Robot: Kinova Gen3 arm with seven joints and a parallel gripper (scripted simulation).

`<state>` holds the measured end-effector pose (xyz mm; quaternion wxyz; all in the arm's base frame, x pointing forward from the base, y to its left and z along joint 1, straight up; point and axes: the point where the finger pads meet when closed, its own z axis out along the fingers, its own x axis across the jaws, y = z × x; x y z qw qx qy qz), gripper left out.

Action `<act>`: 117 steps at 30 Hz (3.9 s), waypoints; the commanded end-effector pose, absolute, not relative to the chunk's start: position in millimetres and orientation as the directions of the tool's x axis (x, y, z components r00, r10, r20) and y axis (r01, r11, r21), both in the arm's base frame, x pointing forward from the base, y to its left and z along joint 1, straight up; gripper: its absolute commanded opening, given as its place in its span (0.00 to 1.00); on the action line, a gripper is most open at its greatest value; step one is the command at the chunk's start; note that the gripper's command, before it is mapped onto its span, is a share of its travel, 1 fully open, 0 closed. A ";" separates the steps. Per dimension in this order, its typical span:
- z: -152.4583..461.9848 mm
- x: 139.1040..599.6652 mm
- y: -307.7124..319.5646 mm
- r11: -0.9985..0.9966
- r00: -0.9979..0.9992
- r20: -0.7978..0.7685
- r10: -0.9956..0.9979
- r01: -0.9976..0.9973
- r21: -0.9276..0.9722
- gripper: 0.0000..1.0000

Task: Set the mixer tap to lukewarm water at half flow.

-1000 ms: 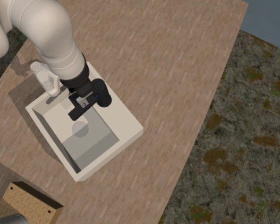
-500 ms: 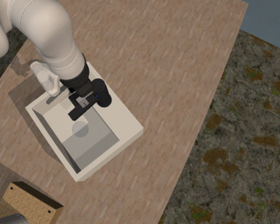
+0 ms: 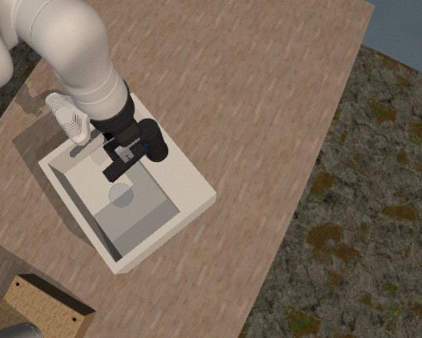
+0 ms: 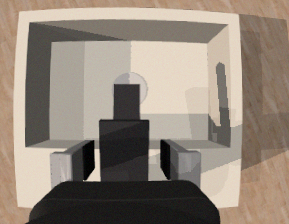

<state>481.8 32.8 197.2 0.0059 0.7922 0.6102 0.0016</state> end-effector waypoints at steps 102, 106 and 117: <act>269.9 480.8 32.7 -0.255 0.255 -0.003 0.967 0.967 0.010 0.00; 269.9 480.8 32.7 -0.255 0.255 -0.003 0.967 0.967 0.010 0.00; 269.9 480.8 32.7 -0.255 0.255 -0.003 0.967 0.967 0.010 0.00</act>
